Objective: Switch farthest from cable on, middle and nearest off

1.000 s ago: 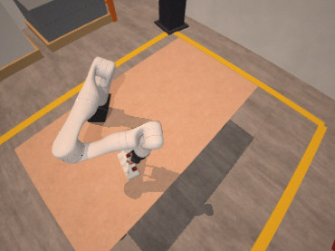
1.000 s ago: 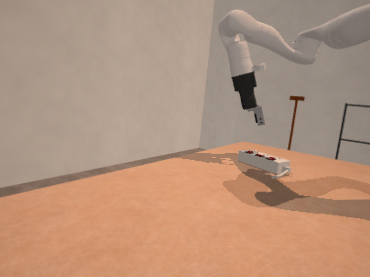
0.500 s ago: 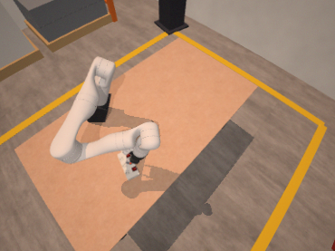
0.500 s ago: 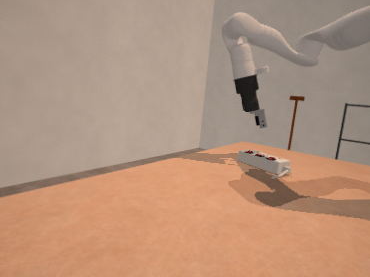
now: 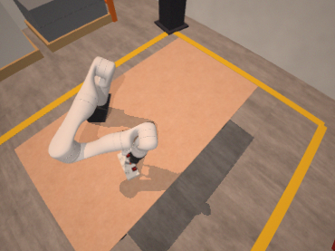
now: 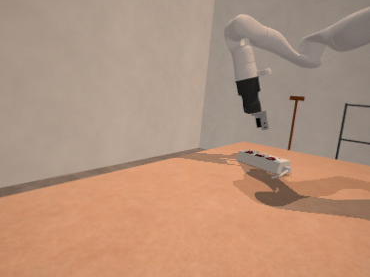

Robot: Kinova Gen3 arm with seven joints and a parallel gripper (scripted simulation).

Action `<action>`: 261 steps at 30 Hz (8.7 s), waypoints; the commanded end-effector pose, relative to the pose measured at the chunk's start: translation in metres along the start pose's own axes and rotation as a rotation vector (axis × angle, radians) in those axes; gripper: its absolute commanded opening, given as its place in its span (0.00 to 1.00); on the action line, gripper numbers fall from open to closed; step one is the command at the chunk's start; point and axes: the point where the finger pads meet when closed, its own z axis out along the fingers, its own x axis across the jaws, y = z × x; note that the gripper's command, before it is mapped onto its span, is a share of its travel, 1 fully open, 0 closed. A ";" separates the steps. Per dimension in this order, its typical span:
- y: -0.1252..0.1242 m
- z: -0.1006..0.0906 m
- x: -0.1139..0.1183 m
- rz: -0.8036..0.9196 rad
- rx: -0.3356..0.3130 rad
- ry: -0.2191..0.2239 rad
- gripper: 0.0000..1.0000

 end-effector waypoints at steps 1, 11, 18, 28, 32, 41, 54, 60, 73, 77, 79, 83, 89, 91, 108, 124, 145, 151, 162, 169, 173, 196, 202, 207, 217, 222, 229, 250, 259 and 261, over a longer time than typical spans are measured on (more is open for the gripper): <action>-0.001 0.001 0.000 0.002 -0.001 0.002 1.00; -0.003 0.007 0.000 -0.054 -0.015 0.006 1.00; -0.004 0.011 0.000 -0.082 -0.022 0.008 1.00; -0.005 0.016 0.000 -0.135 -0.037 0.011 1.00; -0.006 0.019 0.000 -0.161 -0.045 0.012 1.00; -0.006 0.022 0.000 -0.186 -0.053 0.013 1.00; -0.006 0.029 0.002 -0.259 -0.078 0.014 1.00; -0.006 0.031 0.002 -0.282 -0.086 0.014 1.00; -0.006 0.035 0.003 -0.327 -0.102 0.014 1.00; -0.006 0.037 0.004 -0.348 -0.111 0.013 1.00; -0.006 0.037 0.004 -0.348 -0.111 0.013 1.00; -0.006 0.038 0.004 -0.369 -0.119 0.013 1.00; -0.005 0.040 0.005 -0.390 -0.127 0.012 1.00; -0.005 0.040 0.005 -0.390 -0.127 0.012 1.00; -0.004 0.045 0.007 -0.465 -0.159 0.007 1.00; -0.001 0.049 0.010 -0.530 -0.188 -0.001 1.00; 0.002 0.052 0.012 -0.600 -0.221 -0.011 1.00; 0.002 0.052 0.013 -0.612 -0.227 -0.013 1.00; 0.004 0.053 0.014 -0.645 -0.244 -0.020 1.00; 0.005 0.054 0.015 -0.655 -0.249 -0.022 1.00; 0.005 0.054 0.015 -0.665 -0.254 -0.024 1.00; 0.008 0.055 0.017 -0.711 -0.278 -0.036 1.00; 0.009 0.055 0.018 -0.717 -0.282 -0.037 1.00; 0.009 0.055 0.018 -0.728 -0.288 -0.040 1.00; 0.010 0.055 0.019 -0.742 -0.295 -0.044 1.00; 0.011 0.055 0.019 -0.749 -0.299 -0.046 1.00; 0.011 0.055 0.019 -0.752 -0.300 -0.047 1.00; 0.012 0.055 0.020 -0.767 -0.309 -0.052 1.00; 0.012 0.055 0.020 -0.768 -0.309 -0.052 1.00; 0.012 0.055 0.020 -0.768 -0.309 -0.052 1.00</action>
